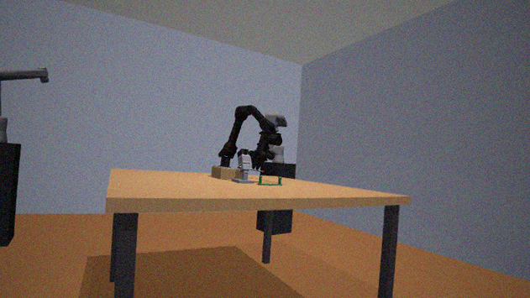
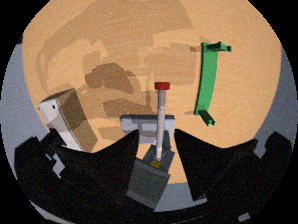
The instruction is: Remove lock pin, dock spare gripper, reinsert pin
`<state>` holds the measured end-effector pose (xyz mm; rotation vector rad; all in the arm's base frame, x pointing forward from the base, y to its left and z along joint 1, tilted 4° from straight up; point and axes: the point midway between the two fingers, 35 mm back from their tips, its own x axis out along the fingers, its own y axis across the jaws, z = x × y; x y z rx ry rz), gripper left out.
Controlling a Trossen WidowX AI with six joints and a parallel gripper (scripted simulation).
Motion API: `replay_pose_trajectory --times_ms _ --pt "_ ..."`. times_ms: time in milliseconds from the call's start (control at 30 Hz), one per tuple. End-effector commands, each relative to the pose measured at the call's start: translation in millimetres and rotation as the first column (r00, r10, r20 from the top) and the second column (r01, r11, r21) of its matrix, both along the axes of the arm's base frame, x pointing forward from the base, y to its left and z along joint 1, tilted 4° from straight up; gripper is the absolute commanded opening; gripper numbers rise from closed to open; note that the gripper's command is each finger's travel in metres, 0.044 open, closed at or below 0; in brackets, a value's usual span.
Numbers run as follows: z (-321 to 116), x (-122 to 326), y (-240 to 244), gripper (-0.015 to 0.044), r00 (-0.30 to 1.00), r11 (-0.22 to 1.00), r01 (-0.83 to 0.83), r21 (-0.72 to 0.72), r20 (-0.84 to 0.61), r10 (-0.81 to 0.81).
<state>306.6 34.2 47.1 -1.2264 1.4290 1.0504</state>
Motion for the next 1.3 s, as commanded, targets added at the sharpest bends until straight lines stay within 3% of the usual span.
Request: replay_pose_trajectory --times_ms 0,733,1033,1267 --pt "9 1 6 0.02 1.0 1.0 0.001 0.001 0.001 -0.001" --pt "56 4 37 0.02 1.0 1.0 -0.018 -0.008 -0.005 0.018" --pt "50 4 32 0.0436 1.0 1.0 -0.02 -0.008 -0.004 0.02" --pt "50 4 32 0.044 1.0 1.0 -0.02 -0.008 -0.004 0.02"
